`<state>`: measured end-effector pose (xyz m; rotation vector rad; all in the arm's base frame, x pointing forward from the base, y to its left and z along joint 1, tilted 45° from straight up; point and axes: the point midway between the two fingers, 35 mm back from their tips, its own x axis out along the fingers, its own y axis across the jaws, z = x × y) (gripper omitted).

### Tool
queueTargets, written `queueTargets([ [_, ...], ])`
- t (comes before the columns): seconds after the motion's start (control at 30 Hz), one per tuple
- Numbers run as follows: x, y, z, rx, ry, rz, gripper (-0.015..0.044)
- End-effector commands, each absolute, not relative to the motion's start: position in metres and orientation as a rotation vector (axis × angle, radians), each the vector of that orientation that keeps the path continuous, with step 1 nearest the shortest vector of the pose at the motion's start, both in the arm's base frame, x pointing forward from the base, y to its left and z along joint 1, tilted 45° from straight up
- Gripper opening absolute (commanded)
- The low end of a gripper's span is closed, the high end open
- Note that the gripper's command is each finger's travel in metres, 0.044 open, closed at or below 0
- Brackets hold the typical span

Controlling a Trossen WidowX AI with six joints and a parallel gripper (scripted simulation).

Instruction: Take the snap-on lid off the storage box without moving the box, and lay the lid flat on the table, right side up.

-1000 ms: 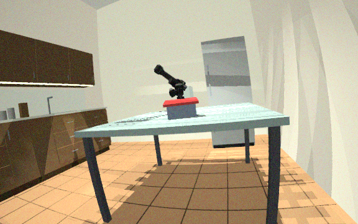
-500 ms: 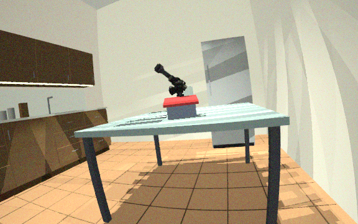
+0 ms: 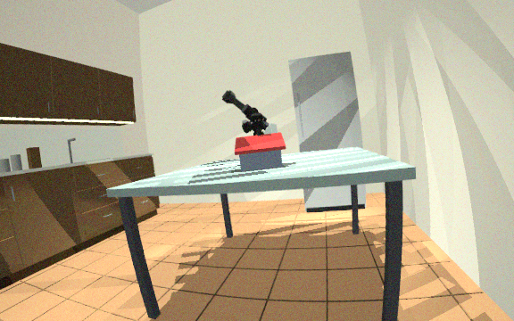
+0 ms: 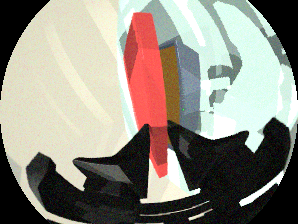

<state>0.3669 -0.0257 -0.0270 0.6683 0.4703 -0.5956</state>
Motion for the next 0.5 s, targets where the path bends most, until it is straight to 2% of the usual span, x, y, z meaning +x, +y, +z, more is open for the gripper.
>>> queueTargets([
  [0.0, 0.373, -0.019, -0.021, 0.674, 0.462, -0.587, 0.0],
  [0.47, 0.383, -0.004, -0.009, 0.676, 0.461, -0.587, 0.0],
])
